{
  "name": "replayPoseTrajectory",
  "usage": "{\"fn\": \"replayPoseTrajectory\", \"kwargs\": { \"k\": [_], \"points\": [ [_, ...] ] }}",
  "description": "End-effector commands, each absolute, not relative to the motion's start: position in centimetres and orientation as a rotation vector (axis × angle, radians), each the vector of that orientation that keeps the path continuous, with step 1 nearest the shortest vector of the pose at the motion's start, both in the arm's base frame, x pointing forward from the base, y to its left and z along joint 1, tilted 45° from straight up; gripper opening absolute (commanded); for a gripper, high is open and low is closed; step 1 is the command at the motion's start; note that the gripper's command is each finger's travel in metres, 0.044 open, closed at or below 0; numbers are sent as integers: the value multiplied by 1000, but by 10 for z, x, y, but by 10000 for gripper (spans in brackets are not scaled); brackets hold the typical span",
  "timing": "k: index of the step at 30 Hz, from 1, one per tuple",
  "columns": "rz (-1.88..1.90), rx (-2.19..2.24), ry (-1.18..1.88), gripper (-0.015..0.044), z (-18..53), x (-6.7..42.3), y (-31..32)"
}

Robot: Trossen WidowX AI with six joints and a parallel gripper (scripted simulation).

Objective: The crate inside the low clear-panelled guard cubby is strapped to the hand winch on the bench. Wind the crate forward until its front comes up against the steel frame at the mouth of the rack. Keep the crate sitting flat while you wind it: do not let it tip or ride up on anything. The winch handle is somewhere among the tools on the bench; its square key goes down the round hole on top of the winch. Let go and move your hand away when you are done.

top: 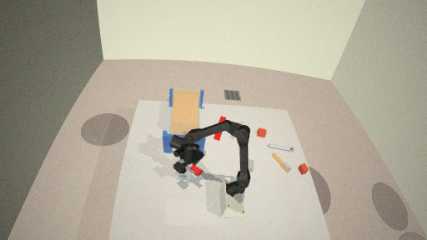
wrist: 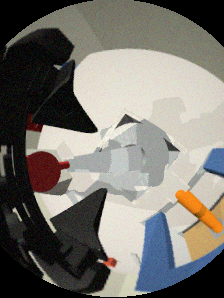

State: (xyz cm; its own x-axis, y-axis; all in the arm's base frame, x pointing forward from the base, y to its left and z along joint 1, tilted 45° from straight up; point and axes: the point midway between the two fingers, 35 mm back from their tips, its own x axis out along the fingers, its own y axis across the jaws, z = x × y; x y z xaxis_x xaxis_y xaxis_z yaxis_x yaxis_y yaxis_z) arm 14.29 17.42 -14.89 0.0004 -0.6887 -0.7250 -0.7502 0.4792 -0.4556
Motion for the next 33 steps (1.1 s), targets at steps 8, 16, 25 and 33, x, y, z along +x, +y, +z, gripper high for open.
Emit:
{"fn": "replayPoseTrajectory", "kwargs": {
  "k": [8,16,25,33],
  "points": [
    [77,-1255,1678,440,-105,143,224],
    [81,-1266,1647,440,-54,133,263],
    [96,-1267,1635,309,-58,135,263],
    [96,-1267,1635,99,-58,135,263]
  ]
}}
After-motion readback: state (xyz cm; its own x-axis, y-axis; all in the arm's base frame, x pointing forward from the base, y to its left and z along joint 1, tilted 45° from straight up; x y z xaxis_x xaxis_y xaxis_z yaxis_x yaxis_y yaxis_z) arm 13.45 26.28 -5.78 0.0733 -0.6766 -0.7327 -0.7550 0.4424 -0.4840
